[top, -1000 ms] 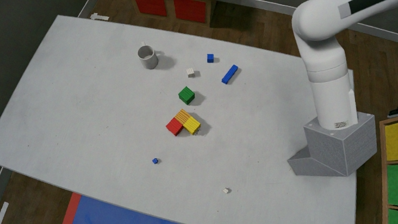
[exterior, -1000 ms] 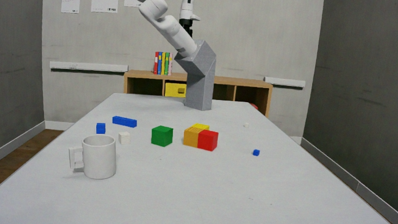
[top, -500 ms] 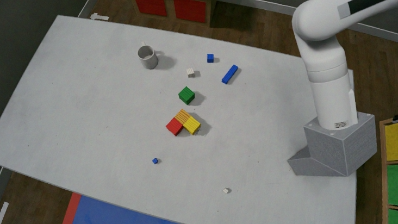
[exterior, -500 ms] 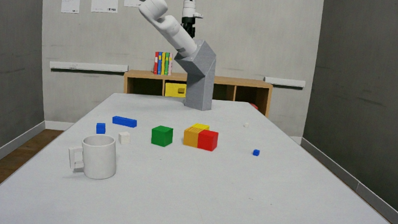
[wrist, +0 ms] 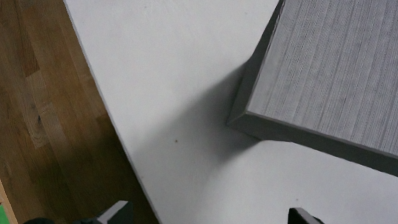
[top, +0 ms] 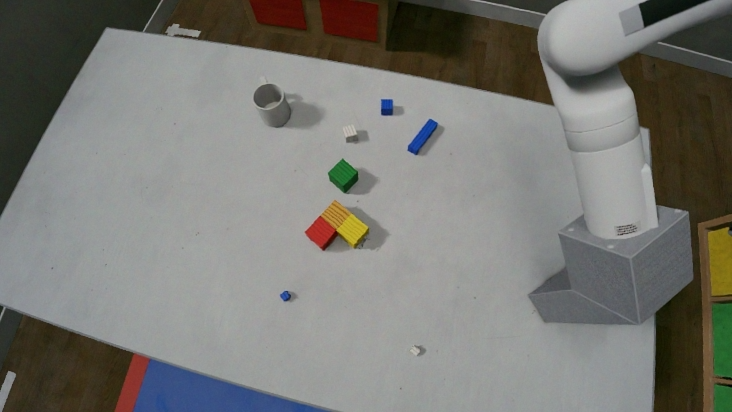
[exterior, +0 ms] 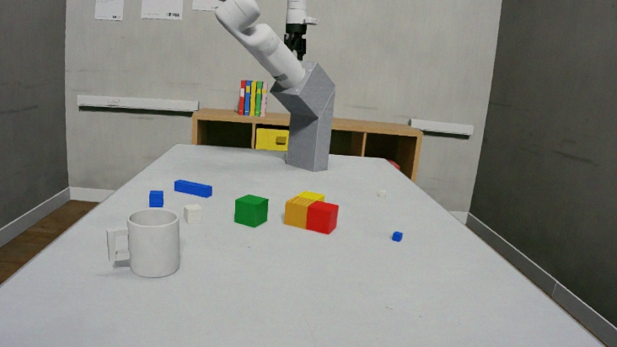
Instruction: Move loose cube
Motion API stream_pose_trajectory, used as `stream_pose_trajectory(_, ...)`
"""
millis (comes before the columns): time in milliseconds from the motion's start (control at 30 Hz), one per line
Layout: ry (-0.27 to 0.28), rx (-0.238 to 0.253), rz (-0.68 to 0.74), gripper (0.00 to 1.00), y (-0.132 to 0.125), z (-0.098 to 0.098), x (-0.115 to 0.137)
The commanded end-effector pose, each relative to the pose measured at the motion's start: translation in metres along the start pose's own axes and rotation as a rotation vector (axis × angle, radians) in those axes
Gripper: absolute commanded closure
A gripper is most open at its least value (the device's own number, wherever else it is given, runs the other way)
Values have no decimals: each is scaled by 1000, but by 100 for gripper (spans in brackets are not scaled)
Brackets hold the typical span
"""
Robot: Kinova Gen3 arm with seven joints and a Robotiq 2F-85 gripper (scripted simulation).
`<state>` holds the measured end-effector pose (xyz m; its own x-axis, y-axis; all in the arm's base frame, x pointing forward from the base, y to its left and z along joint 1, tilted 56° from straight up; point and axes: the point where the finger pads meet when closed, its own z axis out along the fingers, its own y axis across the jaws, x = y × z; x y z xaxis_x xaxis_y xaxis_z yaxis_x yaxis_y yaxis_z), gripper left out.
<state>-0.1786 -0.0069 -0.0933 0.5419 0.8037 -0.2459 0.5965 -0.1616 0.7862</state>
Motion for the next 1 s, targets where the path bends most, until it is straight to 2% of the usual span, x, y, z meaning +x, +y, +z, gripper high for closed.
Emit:
stream_pose_trajectory(0,2,15,-10,0,-3,-6,6)
stream_pose_trajectory(100,2,15,-10,0,-3,-6,6)
stream_pose_trajectory(133,7,37,-18,0,-7,-12,15)
stream_pose_trajectory(433,7,37,-18,0,-7,-12,15)
stream_pose_trajectory(467,12,59,-26,0,-11,-19,24)
stream_pose_trajectory(667,12,59,-26,0,-11,-19,24)
stream_pose_trajectory(700,18,81,-33,0,-15,-26,33)
stream_pose_trajectory(967,18,81,-33,0,-15,-26,33)
